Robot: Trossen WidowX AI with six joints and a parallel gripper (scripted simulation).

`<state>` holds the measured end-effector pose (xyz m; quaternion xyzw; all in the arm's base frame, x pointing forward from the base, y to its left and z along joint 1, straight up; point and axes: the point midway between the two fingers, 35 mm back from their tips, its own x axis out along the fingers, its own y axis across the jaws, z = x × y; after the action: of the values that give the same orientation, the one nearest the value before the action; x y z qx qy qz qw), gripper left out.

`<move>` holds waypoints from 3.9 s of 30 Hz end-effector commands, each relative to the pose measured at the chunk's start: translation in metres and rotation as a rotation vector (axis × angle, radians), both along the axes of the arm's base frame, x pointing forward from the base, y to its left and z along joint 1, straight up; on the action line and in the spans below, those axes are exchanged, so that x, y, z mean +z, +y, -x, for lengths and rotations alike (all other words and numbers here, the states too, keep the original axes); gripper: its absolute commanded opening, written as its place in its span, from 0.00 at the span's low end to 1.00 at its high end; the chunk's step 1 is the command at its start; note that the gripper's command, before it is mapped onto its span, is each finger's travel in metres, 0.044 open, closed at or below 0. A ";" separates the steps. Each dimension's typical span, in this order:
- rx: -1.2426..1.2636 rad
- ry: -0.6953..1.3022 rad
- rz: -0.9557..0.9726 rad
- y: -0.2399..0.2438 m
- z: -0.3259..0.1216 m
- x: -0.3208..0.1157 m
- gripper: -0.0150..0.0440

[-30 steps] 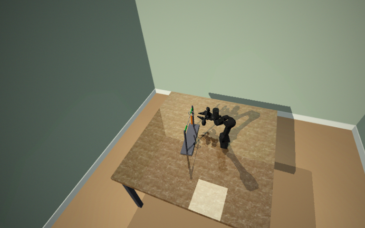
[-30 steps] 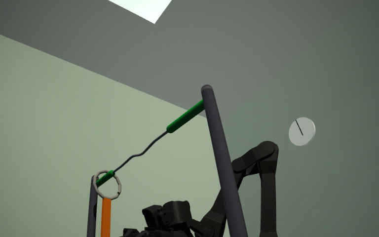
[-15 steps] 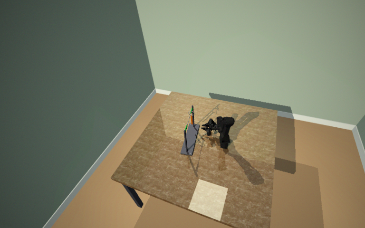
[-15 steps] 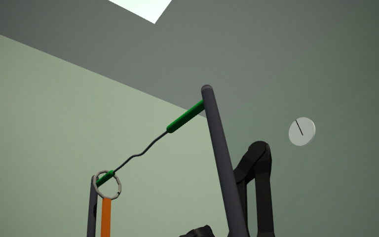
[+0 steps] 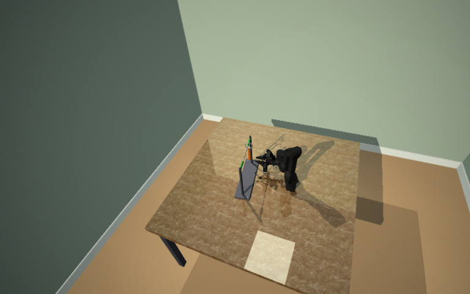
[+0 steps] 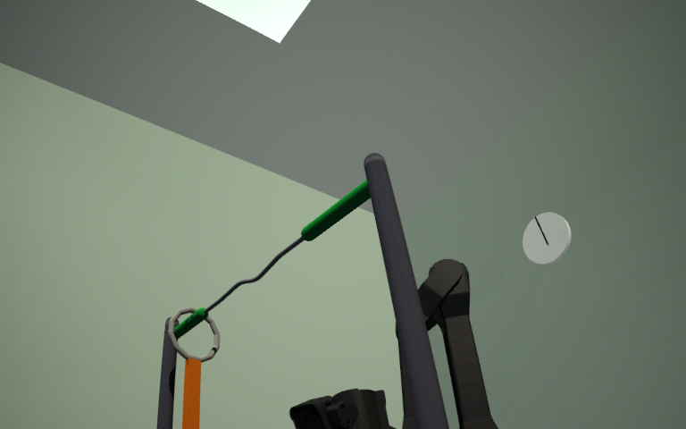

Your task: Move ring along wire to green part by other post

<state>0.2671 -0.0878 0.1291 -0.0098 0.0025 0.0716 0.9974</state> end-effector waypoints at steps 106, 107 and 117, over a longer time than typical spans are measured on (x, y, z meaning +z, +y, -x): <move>-0.004 -0.026 -0.006 0.009 -0.079 0.019 0.00; -0.004 -0.026 -0.007 0.009 -0.079 0.021 0.00; -0.006 -0.026 -0.008 0.009 -0.078 0.025 0.00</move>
<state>0.3448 -0.0786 0.1498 -0.0059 -0.0055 0.0686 0.9976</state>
